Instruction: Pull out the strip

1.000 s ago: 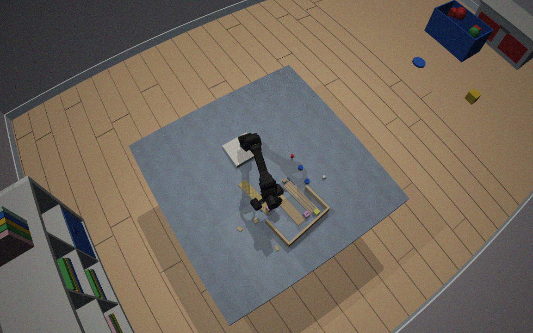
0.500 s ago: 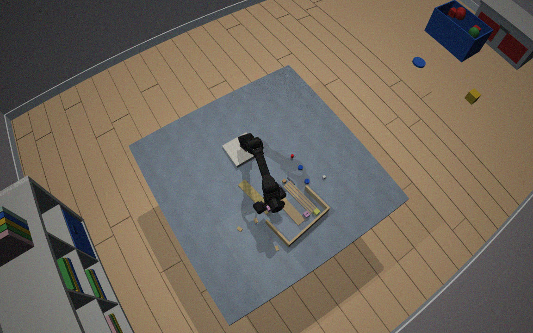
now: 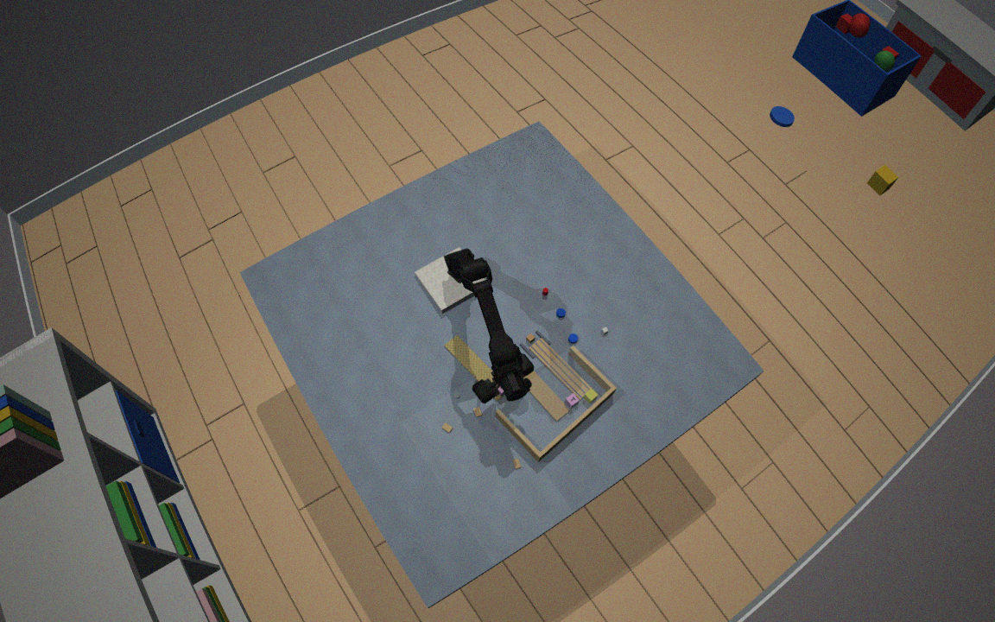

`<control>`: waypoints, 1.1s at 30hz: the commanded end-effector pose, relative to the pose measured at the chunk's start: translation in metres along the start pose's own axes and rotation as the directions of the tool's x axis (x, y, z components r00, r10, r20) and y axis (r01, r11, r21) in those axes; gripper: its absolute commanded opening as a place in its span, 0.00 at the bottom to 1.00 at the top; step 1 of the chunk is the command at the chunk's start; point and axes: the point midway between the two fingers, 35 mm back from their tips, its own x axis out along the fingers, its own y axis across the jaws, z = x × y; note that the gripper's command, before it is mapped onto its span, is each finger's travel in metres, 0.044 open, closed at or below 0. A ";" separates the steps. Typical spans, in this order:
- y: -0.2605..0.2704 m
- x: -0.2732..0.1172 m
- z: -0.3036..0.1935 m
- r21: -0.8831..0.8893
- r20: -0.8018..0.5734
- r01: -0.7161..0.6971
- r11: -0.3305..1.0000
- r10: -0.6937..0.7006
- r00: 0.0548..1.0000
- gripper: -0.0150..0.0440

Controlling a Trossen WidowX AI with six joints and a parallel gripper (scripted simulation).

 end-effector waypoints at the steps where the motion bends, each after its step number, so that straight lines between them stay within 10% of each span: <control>1: 0.001 0.010 -0.003 0.002 -0.012 -0.006 1.000 0.006 1.000 0.68; 19: 0.001 0.022 -0.004 0.002 -0.012 -0.006 1.000 0.006 1.000 0.68; 33: 0.001 0.020 -0.002 0.002 -0.007 -0.002 1.000 0.002 1.000 0.35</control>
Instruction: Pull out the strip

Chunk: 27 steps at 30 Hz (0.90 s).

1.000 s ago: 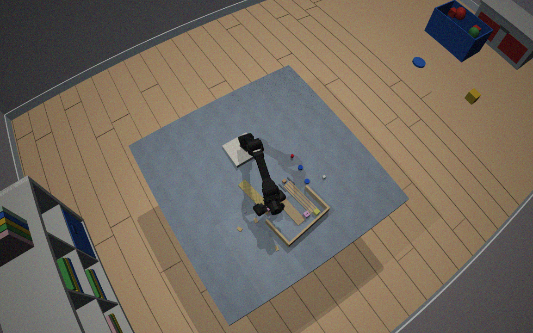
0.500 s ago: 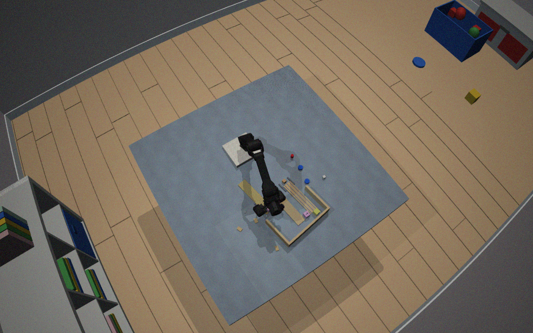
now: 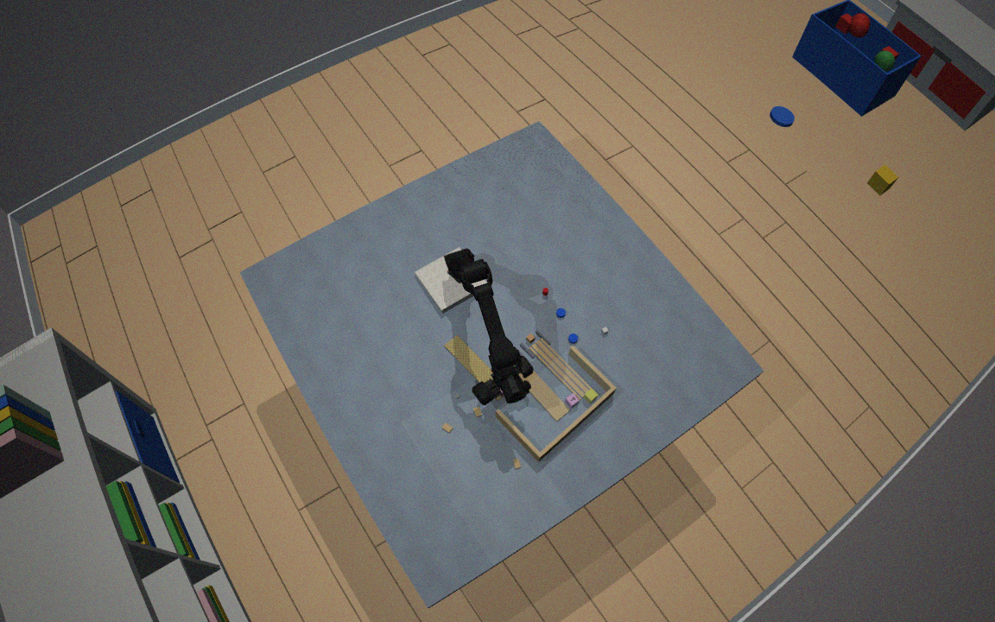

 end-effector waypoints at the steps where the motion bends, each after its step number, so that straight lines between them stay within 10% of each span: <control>1: 0.000 -0.001 0.000 0.000 0.000 0.000 1.000 0.000 1.000 0.31; 27: 0.023 -0.043 -0.075 0.000 -0.011 -0.006 1.000 0.006 1.000 0.25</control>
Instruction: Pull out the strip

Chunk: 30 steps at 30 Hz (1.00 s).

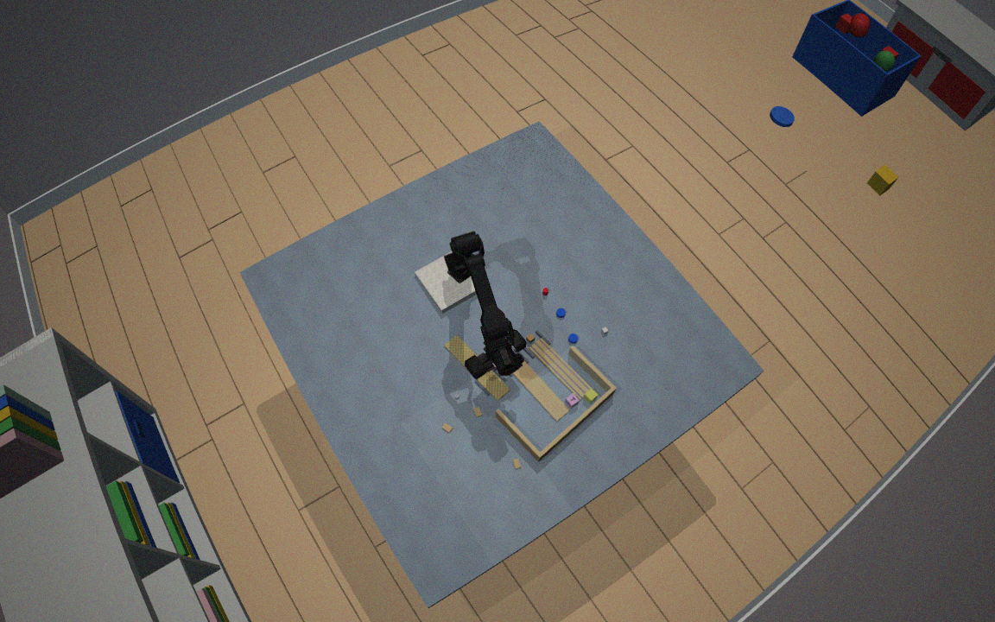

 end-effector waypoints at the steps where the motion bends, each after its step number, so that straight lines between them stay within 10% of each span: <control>1: 0.005 0.001 -0.013 0.004 -0.008 -0.004 1.000 0.004 1.000 0.25; 30: 0.020 -0.033 -0.063 0.004 -0.012 -0.006 1.000 0.006 1.000 0.25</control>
